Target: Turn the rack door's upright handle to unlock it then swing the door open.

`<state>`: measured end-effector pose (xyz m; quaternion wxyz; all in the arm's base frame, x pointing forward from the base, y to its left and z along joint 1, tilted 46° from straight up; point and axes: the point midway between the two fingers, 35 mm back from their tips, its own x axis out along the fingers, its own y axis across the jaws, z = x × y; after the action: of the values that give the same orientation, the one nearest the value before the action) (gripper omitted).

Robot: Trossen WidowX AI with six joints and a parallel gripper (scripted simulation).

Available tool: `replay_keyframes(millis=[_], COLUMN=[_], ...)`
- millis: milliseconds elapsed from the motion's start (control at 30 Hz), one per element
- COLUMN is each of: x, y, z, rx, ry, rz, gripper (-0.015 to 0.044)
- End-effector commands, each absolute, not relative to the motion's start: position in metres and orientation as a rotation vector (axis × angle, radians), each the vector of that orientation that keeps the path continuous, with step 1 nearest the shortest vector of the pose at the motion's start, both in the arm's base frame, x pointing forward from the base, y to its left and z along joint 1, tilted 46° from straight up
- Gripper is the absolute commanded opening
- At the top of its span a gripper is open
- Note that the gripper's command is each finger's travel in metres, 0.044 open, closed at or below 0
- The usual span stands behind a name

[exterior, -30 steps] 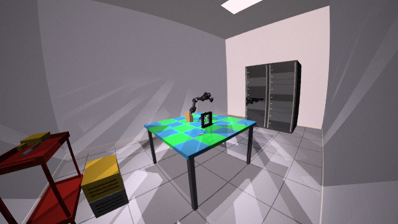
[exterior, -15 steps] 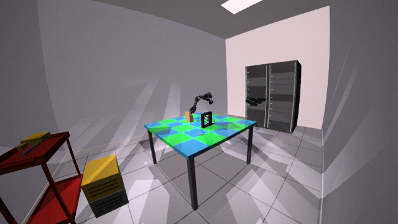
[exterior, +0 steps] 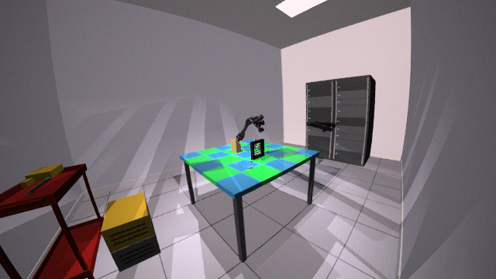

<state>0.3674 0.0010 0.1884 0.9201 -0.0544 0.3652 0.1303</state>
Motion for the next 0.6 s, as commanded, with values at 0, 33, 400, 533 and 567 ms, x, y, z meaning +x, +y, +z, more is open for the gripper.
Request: replay_keyframes(millis=[0,33,400,533,567], x=[0.368,0.367,0.356,0.351,0.349], y=[0.002,0.002,0.003,0.004,0.004], z=[0.174,0.17,0.135,0.126,0.124], rx=[-0.102,-0.098,-0.019,0.025,0.038], ry=[0.837,0.861,1.111,1.193,1.213], rz=[0.315,0.329,0.484,0.544,0.557], gripper=[0.0285,0.0285,0.0285,0.0285,0.0285])
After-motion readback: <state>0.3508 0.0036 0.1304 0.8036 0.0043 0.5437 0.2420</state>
